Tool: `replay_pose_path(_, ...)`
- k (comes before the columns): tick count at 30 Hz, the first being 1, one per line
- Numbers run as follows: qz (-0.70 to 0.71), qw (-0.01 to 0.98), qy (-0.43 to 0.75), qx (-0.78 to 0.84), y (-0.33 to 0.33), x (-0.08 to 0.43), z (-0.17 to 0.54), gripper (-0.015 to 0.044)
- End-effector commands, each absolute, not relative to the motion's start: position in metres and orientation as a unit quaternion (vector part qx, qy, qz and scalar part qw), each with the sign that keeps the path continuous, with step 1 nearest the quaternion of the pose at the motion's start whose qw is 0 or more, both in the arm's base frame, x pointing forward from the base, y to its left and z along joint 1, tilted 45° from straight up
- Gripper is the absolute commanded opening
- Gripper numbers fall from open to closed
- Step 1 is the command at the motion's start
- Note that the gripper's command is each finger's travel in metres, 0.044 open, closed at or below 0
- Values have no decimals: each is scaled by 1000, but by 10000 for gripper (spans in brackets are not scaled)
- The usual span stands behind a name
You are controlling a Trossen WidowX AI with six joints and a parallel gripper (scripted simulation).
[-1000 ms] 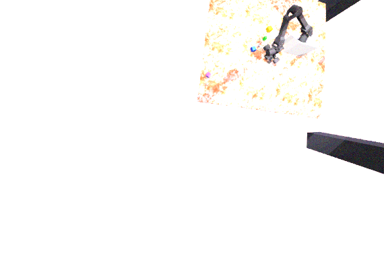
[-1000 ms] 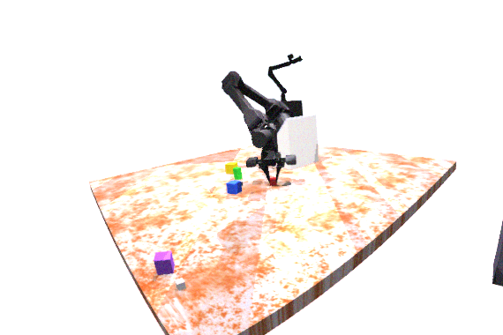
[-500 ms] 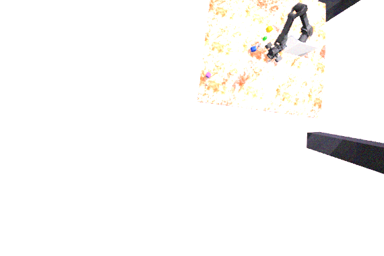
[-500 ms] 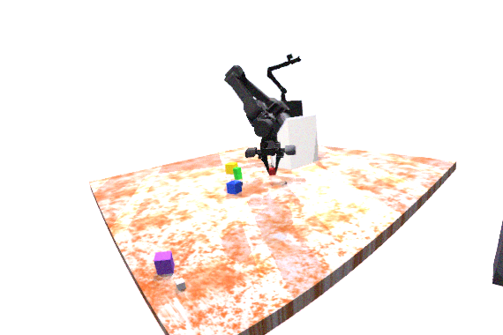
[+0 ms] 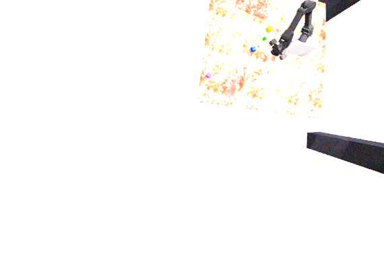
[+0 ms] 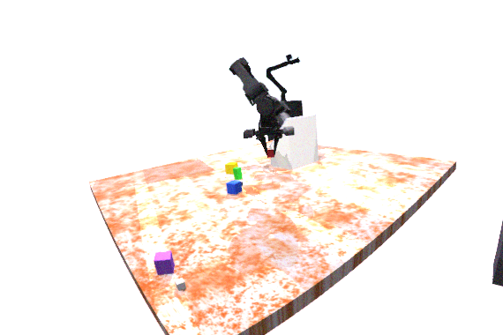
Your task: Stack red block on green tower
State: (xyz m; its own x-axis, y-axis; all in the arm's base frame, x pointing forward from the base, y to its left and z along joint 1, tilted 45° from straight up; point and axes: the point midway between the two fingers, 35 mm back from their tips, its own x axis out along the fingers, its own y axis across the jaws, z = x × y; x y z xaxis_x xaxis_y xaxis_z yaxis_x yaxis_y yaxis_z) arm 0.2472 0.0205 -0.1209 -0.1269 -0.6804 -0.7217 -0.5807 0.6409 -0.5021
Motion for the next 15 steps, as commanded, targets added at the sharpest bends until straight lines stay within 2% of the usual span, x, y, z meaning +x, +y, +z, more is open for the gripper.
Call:
replay_pose_path(1, -50, 509, 751, -418, 27, 248, -114, 0)
replay_pose_path(15, -43, 513, 750, -416, -3, 264, -83, 0)
